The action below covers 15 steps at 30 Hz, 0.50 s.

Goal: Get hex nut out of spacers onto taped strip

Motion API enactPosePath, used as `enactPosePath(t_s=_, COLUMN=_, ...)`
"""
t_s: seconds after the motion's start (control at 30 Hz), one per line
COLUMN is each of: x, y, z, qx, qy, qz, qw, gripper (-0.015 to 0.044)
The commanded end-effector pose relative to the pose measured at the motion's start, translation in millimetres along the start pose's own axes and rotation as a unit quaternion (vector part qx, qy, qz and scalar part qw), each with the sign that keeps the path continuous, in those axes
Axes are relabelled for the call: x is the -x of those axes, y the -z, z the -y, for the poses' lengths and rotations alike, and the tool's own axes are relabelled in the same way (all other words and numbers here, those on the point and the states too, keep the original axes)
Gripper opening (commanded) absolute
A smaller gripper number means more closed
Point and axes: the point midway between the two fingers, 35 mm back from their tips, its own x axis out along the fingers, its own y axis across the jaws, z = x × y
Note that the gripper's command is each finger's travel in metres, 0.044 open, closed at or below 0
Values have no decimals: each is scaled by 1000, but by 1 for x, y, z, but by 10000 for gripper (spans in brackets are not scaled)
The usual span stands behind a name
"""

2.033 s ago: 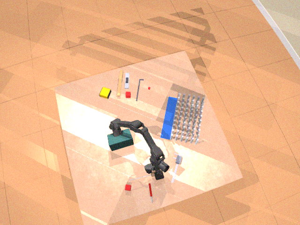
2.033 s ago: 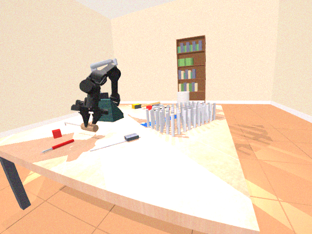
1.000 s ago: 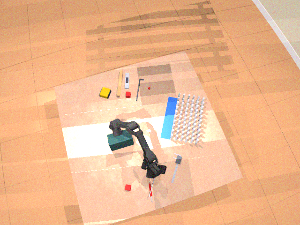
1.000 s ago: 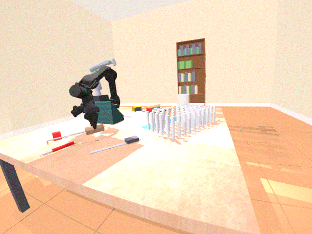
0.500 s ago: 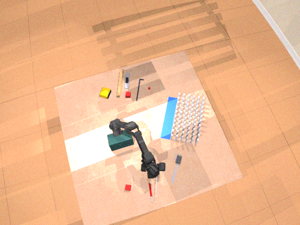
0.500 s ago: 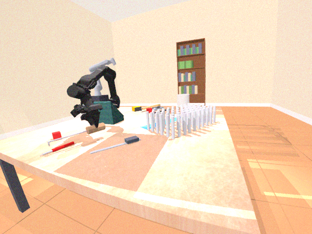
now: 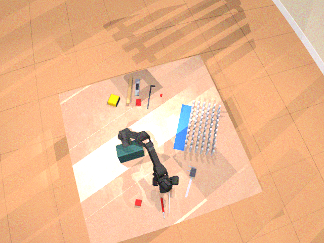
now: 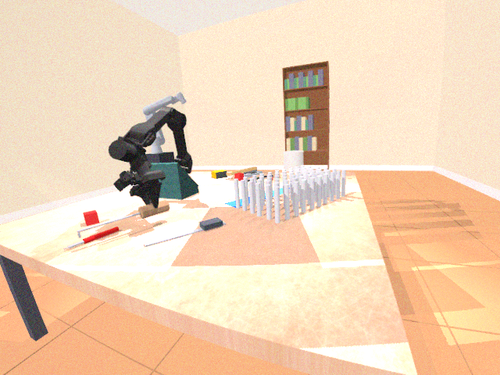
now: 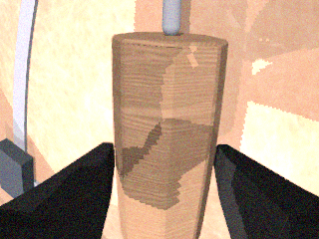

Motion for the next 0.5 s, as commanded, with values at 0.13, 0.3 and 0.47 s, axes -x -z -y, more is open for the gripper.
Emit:
enactPosePath(t_s=0.13, x=-13, y=0, z=4, qx=-1, qy=-3, qz=-1, qw=1000, gripper=0)
enactPosePath(t_s=0.3, x=-20, y=0, z=8, qx=-1, qy=-2, qz=-1, qw=1000, gripper=0)
enactPosePath(t_s=0.47, x=-27, y=0, z=11, qx=-1, qy=-1, qz=-1, qw=1000, gripper=0)
